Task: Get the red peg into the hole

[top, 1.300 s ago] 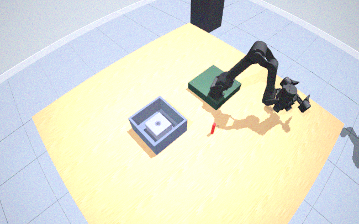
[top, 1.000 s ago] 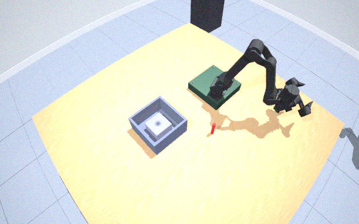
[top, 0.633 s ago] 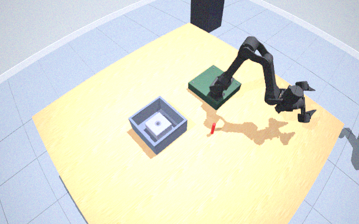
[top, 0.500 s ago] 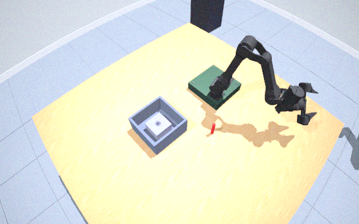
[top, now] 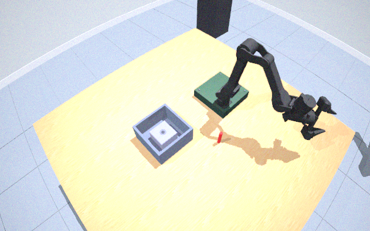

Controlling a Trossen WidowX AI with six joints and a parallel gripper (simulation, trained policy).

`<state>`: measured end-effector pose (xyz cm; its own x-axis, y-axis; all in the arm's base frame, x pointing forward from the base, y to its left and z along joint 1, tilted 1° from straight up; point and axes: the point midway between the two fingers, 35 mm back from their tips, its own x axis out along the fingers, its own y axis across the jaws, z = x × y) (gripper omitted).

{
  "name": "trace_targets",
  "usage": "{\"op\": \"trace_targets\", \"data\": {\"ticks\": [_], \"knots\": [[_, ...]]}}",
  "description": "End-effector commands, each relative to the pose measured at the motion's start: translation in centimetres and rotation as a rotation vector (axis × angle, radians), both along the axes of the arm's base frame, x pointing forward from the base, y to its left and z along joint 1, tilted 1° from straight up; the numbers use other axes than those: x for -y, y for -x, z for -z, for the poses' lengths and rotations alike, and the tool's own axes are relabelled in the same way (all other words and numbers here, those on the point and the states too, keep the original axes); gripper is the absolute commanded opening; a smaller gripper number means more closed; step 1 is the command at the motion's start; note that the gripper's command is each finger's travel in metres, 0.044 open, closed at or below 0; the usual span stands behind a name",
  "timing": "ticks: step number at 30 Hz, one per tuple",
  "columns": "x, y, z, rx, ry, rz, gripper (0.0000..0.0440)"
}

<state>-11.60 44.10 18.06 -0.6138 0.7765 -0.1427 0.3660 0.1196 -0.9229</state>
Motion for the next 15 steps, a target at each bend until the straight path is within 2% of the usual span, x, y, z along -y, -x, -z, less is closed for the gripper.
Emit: {"op": "trace_targets", "data": {"ticks": [1, 15], "knots": [[-0.5, -1.6, -0.8, -0.067, 0.063, 0.073, 0.0440], [-0.9, -8.2, -1.9, -0.358, 0.327, 0.362, 0.0440]]}}
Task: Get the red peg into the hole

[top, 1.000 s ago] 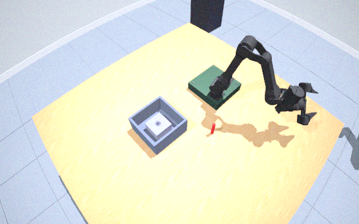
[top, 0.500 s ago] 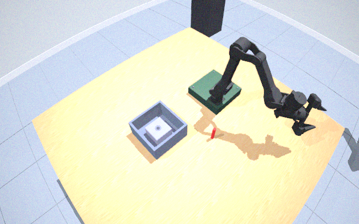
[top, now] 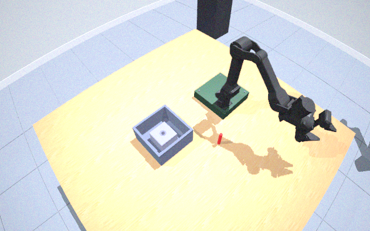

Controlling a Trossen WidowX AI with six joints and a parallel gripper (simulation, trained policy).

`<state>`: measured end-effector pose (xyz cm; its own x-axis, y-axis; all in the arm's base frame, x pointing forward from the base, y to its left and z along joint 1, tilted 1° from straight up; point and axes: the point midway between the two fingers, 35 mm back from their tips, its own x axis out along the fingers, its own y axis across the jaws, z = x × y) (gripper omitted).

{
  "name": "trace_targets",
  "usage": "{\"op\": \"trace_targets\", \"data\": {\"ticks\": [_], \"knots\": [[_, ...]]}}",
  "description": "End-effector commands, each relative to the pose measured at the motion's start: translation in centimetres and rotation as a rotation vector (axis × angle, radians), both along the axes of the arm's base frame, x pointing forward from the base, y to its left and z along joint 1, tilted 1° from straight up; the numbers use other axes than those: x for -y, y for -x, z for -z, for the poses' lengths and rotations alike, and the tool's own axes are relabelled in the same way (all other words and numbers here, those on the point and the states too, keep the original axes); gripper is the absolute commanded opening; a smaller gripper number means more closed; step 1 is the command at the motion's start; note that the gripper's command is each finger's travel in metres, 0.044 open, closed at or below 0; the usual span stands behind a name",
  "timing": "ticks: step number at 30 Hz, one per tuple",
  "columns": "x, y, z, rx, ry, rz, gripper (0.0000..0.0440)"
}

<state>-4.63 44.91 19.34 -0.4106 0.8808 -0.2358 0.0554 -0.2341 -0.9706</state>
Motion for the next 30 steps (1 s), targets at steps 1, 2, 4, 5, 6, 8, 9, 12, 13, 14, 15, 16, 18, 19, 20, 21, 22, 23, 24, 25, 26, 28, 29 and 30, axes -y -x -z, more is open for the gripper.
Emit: {"op": "trace_targets", "data": {"ticks": [1, 2, 4, 5, 6, 8, 9, 12, 13, 14, 15, 16, 18, 19, 20, 21, 22, 23, 24, 25, 26, 28, 29, 30], "knots": [[0.0, -1.7, -0.7, -0.074, 0.048, 0.078, 0.0440], [0.0, -2.1, -0.7, -0.096, 0.064, 0.100, 0.0440], [0.1, -3.1, -0.8, -0.140, 0.095, 0.144, 0.0440], [0.2, -3.5, -0.9, -0.162, 0.111, 0.166, 0.0440], [0.3, -4.0, -0.9, -0.184, 0.126, 0.188, 0.0440], [0.5, -4.9, -1.0, -0.229, 0.155, 0.233, 0.0440], [0.6, -5.4, -1.0, -0.251, 0.169, 0.256, 0.0440], [0.9, -6.7, -1.1, -0.320, 0.209, 0.324, 0.0440], [1.1, -7.2, -1.2, -0.342, 0.222, 0.347, 0.0440], [1.2, -7.6, -1.2, -0.366, 0.235, 0.370, 0.0440], [1.4, -8.0, -1.2, -0.389, 0.247, 0.393, 0.0440], [1.5, -8.5, -1.2, -0.412, 0.259, 0.416, 0.0440], [1.9, -9.3, -1.2, -0.459, 0.282, 0.462, 0.0440], [2.1, -9.8, -1.2, -0.482, 0.293, 0.485, 0.0440], [2.3, -10.2, -1.2, -0.506, 0.304, 0.509, 0.0440], [2.4, -10.6, -1.2, -0.529, 0.315, 0.532, 0.0440], [2.7, -11.0, -1.2, -0.553, 0.325, 0.556, 0.0440], [2.9, -11.4, -1.2, -0.577, 0.335, 0.579, 0.0440], [3.1, -11.8, -1.2, -0.601, 0.345, 0.603, 0.0440], [3.3, -12.2, -1.2, -0.625, 0.354, 0.626, 0.0440], [3.6, -12.6, -1.2, -0.649, 0.363, 0.650, 0.0440], [4.1, -13.4, -1.1, -0.697, 0.380, 0.697, 0.0440], [4.3, -13.8, -1.1, -0.721, 0.389, 0.721, 0.0440], [4.6, -14.1, -1.1, -0.745, 0.397, 0.745, 0.0440]]}}
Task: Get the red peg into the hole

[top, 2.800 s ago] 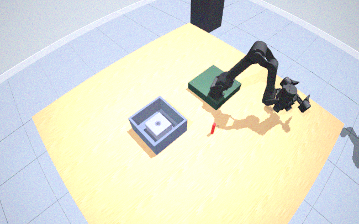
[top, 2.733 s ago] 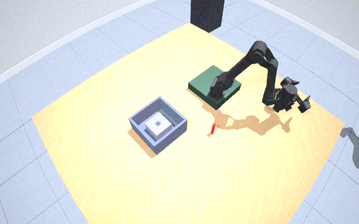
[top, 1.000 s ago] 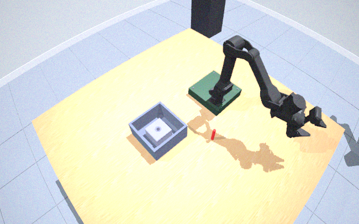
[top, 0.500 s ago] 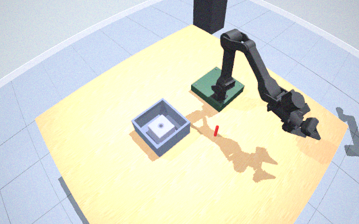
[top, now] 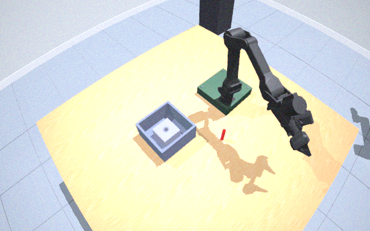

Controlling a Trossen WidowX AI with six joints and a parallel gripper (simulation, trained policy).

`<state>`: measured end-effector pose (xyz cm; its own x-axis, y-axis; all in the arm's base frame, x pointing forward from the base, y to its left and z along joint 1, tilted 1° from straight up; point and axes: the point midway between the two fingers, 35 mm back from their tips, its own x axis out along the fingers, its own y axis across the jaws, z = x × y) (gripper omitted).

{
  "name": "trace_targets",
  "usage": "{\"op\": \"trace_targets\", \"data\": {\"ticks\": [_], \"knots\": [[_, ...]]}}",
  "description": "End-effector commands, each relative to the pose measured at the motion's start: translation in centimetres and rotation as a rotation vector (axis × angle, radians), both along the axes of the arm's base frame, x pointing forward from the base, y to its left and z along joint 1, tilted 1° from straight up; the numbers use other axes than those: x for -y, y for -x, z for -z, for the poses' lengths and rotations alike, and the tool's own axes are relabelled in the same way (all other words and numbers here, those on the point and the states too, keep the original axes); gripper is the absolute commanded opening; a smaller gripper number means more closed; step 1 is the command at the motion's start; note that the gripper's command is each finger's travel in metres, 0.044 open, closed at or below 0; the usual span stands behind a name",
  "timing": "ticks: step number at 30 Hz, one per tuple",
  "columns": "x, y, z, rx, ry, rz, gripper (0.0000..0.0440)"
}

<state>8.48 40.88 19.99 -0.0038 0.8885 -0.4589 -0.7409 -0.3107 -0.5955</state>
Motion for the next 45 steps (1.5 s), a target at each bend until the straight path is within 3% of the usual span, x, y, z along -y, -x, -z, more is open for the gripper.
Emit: {"op": "trace_targets", "data": {"ticks": [1, 23, 45], "knots": [[0.8, -1.4, -0.4, -0.074, 0.019, 0.092, 0.0440], [8.1, -7.7, 1.5, -0.547, 0.165, 0.677, 0.0440], [16.7, -10.1, 4.6, -0.972, 0.248, 1.309, 0.0440]]}}
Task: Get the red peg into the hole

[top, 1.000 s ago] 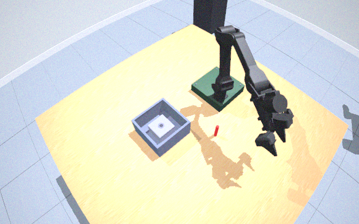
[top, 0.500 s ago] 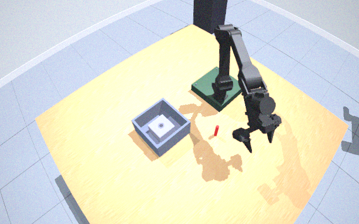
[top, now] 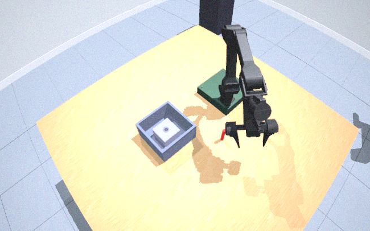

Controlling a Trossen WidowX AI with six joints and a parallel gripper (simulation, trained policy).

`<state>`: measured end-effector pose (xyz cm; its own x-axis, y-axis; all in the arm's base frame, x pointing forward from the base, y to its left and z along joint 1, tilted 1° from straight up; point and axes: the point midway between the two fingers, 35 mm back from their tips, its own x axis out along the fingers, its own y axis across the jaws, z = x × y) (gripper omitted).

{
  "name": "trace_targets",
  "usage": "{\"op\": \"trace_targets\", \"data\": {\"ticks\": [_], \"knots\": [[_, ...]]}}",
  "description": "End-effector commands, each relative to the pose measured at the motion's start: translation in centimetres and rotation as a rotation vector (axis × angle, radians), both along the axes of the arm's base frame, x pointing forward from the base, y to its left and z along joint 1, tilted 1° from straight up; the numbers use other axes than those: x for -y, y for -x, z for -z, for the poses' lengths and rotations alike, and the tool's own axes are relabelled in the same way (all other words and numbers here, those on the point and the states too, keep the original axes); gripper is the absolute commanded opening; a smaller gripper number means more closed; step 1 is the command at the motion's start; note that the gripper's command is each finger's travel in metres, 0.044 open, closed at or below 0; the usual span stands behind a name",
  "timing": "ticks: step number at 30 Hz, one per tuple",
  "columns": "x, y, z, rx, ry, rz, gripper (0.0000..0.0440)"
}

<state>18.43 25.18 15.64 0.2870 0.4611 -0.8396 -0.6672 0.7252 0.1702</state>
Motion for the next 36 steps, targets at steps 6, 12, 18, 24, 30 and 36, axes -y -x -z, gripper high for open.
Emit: {"op": "trace_targets", "data": {"ticks": [6, 12, 18, 24, 30, 36], "knots": [[3.3, -0.1, 1.0, -0.135, 0.047, 0.259, 0.0440], [5.5, 0.1, 1.9, -0.226, 0.084, 0.443, 0.0440], [7.6, 0.6, 2.7, -0.311, 0.126, 0.629, 0.0440], [9.5, 1.2, 3.5, -0.389, 0.172, 0.818, 0.0440], [11.2, 1.9, 4.4, -0.458, 0.224, 1.007, 0.0440], [12.5, 2.5, 5.6, -0.510, 0.276, 1.181, 0.0439]]}}
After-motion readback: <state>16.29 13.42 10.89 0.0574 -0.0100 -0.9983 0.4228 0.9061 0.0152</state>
